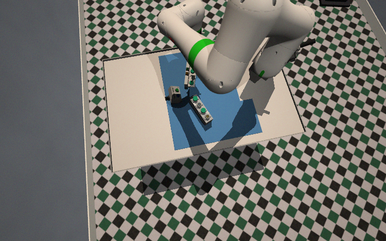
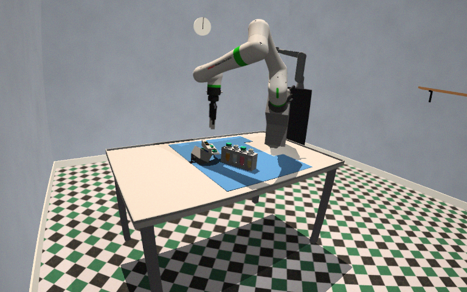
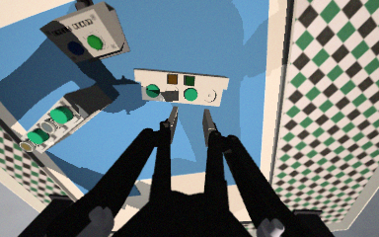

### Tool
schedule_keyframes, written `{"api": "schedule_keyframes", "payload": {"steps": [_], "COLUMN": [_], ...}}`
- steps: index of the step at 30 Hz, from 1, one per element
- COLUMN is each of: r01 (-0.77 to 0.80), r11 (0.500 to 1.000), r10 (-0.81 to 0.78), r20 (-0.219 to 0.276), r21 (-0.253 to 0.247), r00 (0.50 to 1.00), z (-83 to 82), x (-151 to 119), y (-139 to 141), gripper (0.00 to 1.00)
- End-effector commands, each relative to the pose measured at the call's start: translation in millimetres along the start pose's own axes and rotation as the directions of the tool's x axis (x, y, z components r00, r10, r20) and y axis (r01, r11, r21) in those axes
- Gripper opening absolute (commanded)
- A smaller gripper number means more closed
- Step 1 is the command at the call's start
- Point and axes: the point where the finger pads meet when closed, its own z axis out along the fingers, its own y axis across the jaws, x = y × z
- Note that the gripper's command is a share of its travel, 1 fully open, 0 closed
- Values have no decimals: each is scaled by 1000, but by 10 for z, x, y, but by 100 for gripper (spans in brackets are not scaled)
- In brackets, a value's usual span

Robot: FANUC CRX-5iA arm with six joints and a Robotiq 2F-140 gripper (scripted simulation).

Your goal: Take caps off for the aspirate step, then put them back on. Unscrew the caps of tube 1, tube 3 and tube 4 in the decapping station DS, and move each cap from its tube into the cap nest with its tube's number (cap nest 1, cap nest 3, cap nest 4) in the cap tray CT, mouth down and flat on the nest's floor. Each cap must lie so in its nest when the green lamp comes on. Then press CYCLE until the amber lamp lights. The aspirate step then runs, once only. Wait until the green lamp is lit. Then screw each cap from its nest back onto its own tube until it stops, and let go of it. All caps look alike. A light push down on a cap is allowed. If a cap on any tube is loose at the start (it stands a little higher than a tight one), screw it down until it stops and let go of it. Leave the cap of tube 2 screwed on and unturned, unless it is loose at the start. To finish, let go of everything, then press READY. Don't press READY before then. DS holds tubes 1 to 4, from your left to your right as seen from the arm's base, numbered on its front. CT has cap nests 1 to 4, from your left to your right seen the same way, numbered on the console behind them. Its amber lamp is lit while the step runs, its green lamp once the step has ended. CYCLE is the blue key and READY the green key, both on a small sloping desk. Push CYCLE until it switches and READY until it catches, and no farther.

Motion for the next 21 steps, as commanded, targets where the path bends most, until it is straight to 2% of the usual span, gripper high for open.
{"api": "schedule_keyframes", "payload": {"steps": [1, 2, 3, 5, 7, 8, 9, 10, 11, 12, 13, 14, 18, 20, 21], "r01": [0, 0, -83, -247, -247, -327, -327, -401, -405, -470, -479, -536, -551, -682, -682], "r11": [1000, 1000, 997, 969, 969, 945, 945, 916, 914, 882, 878, 844, 835, 732, 732], "r10": [0, 0, 83, 247, 247, 327, 327, 401, 405, 470, 479, 536, 551, 682, 682], "r20": [-1, -1, -1, -1, -1, -1, -1, -1, 0, -1, 0, -1, 0, 0, 0], "r21": [0, 0, 0, 0, 0, 0, 0, 1, 0, 1, 1, 2, 1, 1, 1], "r00": [1000, 1000, 997, 969, 969, 945, 945, 916, 914, 882, 878, 844, 835, 732, 732], "z": [-48, -48, -48, -49, -49, -49, -49, -49, -49, -49, -49, -49, -49, -49, -49], "x": [2, 2, -11, -36, -36, -49, -49, -62, -62, -75, -75, -88, -88, -114, -114], "y": [0, 0, -82, -247, -247, -329, -329, -412, -412, -494, -494, -576, -576, -741, -741], "gripper": [29, 29, 35, 35, 35, 35, 35, 35, 35, 35, 35, 35, 35, 35, 35]}}
